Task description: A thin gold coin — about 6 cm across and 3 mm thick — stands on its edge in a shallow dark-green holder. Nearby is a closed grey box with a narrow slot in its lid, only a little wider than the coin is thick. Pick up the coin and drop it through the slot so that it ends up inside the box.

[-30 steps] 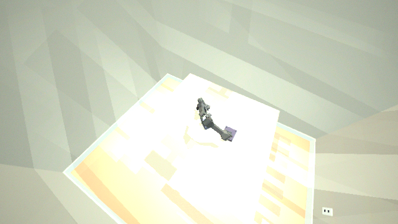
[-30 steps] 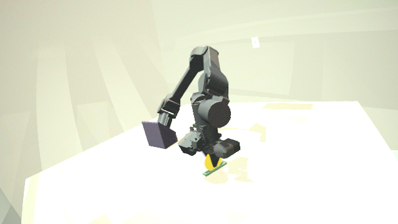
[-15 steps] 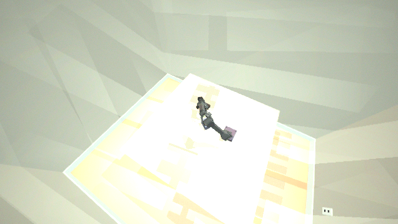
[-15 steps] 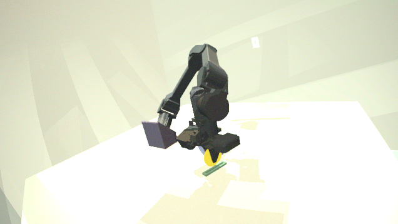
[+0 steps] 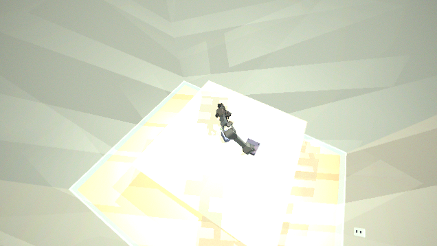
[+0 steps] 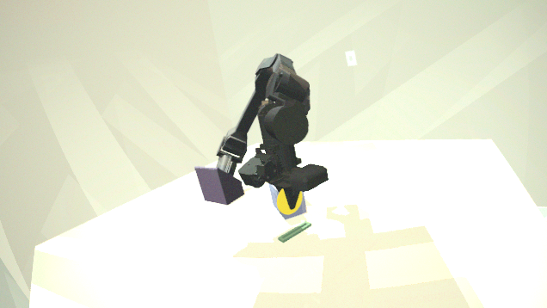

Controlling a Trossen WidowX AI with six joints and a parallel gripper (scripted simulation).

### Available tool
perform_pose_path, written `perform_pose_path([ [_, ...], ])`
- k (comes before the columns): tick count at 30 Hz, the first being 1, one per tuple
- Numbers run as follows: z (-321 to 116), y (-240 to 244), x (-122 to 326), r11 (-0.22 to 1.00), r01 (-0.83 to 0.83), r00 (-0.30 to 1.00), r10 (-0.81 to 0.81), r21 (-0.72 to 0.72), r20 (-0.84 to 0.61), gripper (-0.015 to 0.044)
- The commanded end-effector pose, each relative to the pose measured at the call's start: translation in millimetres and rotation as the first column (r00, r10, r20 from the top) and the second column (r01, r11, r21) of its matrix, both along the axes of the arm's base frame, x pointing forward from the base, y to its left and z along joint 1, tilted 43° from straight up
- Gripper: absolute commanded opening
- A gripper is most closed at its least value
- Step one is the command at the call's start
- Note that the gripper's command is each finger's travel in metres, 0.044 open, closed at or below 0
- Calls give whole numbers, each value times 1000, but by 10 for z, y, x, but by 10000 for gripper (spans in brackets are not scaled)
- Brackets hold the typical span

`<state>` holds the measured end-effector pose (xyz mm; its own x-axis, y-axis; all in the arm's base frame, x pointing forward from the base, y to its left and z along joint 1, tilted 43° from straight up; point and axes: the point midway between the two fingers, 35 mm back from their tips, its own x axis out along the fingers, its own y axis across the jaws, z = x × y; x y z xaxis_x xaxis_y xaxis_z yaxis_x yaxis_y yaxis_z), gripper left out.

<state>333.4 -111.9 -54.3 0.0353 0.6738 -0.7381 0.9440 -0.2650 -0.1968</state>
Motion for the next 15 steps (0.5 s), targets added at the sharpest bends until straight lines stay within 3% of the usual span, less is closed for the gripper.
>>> perform_pose_path([
  [1, 77, -74, -6, 1000, -4, 1000, 4, -3, 3, 0],
  [15, 304, -262, -45, 1000, -9, 1000, 9, -3, 6, 0],
])
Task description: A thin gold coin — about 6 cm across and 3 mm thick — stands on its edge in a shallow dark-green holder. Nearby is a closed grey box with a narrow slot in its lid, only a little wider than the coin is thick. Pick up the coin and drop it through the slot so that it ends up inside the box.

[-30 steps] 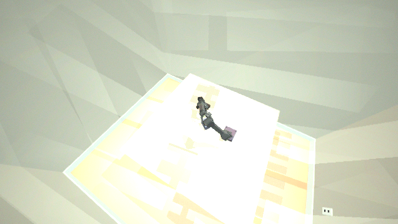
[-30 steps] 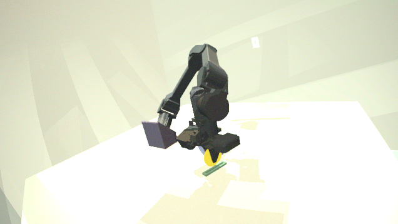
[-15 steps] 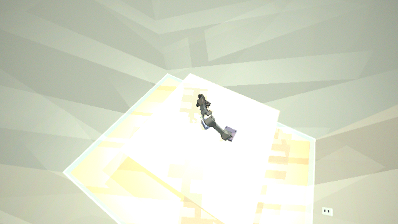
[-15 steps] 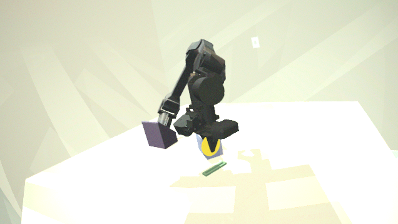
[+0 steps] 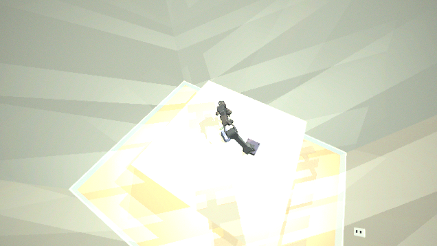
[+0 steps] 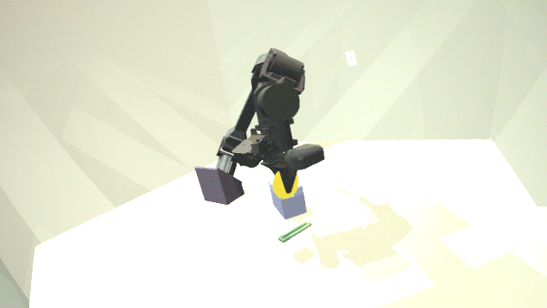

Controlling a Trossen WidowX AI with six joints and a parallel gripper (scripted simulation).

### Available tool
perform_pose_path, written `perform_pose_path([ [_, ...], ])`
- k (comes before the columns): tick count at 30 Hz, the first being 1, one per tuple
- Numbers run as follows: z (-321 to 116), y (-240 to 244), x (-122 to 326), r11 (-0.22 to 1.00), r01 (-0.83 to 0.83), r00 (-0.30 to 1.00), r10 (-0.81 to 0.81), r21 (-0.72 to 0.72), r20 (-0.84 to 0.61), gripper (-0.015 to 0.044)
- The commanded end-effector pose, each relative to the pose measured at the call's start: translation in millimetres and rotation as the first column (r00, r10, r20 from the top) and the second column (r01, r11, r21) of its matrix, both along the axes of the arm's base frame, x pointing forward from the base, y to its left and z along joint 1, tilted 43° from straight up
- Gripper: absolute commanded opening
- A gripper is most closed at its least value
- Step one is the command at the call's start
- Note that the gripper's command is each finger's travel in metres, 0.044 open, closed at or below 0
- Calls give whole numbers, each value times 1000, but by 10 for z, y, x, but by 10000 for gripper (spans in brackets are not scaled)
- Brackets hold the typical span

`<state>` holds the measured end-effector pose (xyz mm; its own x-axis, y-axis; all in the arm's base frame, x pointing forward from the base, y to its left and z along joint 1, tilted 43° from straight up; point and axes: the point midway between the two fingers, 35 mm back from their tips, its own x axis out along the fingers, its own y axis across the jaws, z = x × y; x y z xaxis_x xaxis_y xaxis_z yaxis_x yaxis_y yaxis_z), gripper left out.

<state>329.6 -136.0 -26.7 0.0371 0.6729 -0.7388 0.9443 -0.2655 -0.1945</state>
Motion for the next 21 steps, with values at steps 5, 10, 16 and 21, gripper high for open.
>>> perform_pose_path([
  [5, 25, -26, -5, 993, -119, 987, 119, -13, 103, 0],
  [10, 22, -31, -2, 970, -241, 946, 244, -40, 215, 0],
  [16, 19, -38, 1, 922, -377, 859, 384, -89, 338, 0],
  [21, 17, -43, 3, 867, -477, 759, 489, -144, 429, 0],
])
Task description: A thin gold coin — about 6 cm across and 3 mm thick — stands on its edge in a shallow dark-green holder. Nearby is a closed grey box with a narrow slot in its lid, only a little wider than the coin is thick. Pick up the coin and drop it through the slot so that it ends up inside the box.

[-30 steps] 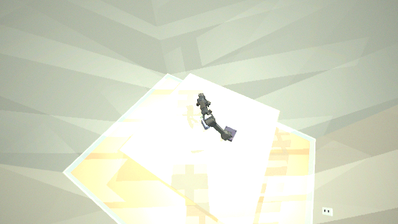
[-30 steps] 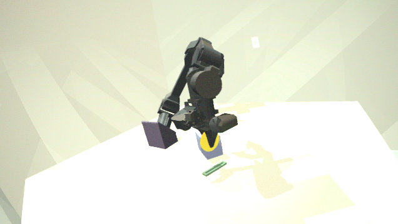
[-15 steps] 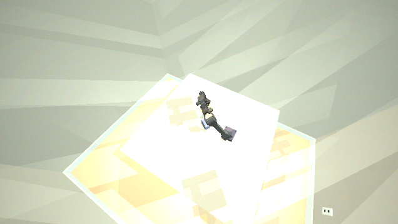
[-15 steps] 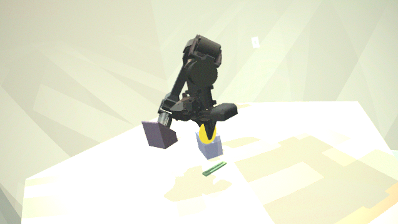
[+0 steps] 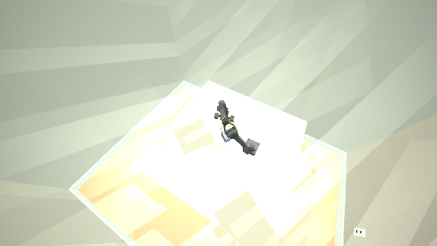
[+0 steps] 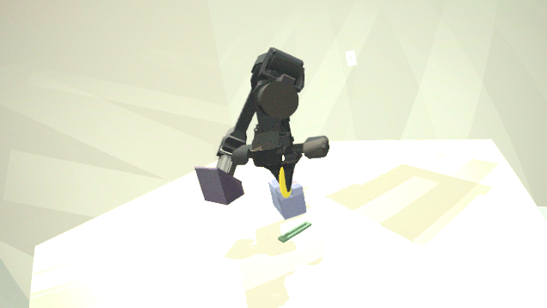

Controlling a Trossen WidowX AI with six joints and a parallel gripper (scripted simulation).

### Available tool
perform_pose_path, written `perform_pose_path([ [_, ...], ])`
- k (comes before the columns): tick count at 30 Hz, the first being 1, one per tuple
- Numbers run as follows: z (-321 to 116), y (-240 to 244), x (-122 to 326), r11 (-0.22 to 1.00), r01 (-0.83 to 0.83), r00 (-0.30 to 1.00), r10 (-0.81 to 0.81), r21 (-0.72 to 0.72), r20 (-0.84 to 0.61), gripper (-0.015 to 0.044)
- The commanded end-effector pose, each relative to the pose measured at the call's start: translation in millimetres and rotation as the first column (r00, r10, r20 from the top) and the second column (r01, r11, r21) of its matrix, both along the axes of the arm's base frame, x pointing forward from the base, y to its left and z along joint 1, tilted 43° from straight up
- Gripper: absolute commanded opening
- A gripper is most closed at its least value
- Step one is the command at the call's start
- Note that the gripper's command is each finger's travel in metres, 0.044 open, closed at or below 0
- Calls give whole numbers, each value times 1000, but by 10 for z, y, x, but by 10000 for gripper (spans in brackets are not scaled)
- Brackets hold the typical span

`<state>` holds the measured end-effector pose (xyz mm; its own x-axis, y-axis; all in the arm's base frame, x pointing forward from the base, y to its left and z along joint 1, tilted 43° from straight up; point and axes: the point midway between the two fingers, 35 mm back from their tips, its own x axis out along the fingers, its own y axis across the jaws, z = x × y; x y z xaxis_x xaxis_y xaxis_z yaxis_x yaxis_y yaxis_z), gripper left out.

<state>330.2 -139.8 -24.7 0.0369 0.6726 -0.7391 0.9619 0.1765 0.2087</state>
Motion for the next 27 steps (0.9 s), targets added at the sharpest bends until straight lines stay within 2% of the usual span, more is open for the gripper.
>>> perform_pose_path([
  [1, -4, -6, -3, 995, -102, 991, 103, -10, 89, 0],
  [15, -12, -21, 4, 900, -422, 819, 431, -111, 379, 0],
  [27, 66, 41, -51, 892, -436, 806, 445, -118, 391, 0],
])
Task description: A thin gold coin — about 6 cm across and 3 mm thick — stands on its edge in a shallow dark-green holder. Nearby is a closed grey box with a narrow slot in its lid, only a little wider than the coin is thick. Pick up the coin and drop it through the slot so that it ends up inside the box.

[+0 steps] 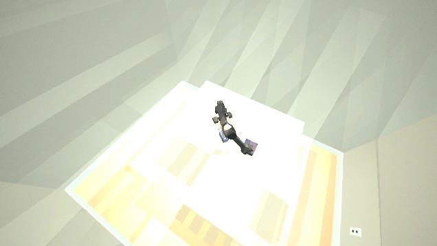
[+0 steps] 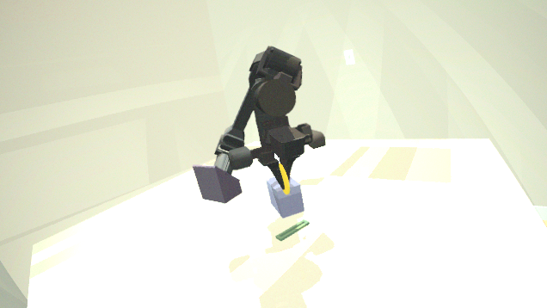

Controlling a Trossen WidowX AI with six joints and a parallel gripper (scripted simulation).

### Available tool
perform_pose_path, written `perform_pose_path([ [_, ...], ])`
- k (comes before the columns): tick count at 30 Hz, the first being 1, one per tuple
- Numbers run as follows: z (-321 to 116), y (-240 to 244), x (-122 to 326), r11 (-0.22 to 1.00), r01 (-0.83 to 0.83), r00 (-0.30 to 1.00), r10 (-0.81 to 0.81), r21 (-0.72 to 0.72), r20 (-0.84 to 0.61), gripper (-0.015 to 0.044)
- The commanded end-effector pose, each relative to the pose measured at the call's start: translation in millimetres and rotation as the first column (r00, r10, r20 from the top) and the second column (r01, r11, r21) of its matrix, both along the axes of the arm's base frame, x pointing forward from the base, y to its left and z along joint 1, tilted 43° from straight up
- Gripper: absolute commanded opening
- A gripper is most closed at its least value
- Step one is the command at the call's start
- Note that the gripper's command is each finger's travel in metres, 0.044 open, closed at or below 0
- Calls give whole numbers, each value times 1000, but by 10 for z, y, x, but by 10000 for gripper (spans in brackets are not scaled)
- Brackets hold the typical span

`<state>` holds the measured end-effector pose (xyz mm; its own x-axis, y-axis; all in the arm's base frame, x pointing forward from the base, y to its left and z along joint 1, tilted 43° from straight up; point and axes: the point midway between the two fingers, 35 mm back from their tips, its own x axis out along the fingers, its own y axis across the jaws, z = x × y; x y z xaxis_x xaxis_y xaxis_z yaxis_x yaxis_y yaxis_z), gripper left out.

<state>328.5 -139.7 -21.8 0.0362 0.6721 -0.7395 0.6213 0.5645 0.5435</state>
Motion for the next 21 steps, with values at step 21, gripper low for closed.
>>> perform_pose_path([
  [21, 351, 354, -337, 1000, -10, 1000, 10, 3, 3, 0],
])
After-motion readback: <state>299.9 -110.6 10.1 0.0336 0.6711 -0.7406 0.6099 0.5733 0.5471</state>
